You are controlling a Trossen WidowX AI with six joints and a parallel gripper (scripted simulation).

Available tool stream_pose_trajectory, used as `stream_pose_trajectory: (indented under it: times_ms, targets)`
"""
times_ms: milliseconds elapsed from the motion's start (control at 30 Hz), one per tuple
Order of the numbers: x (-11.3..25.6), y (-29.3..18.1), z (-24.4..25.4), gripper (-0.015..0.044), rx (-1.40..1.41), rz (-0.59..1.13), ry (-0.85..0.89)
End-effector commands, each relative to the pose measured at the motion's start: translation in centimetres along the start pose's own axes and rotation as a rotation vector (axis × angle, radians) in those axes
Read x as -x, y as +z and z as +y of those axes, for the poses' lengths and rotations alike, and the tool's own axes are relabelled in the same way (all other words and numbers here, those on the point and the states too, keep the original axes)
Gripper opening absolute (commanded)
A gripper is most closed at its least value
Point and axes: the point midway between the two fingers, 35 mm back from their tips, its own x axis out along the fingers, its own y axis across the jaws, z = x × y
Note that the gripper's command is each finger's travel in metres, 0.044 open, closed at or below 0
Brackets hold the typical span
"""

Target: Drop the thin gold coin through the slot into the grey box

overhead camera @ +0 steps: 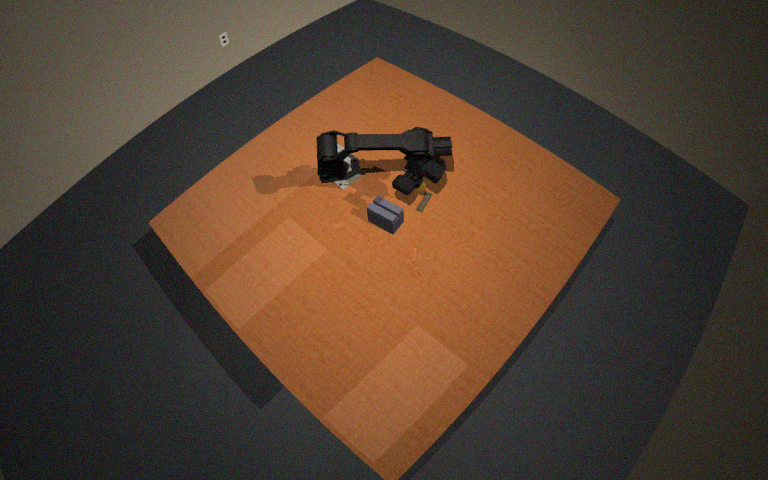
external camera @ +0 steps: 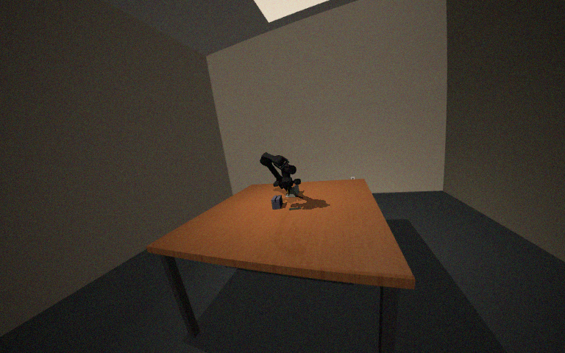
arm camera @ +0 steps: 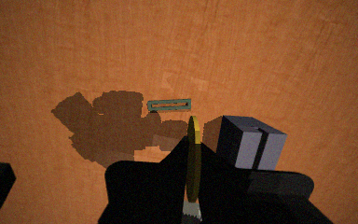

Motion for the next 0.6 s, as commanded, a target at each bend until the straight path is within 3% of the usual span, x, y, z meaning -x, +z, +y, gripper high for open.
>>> stream_pose_trajectory:
  times_ms: [0, 567]
  targets:
    - [0.1, -0.4, -0.9, 0.0, 0.001, -0.002, -0.001]
    - [0.2, -1.9, -5.0, 0.0, 0.002, -0.001, -0.003]
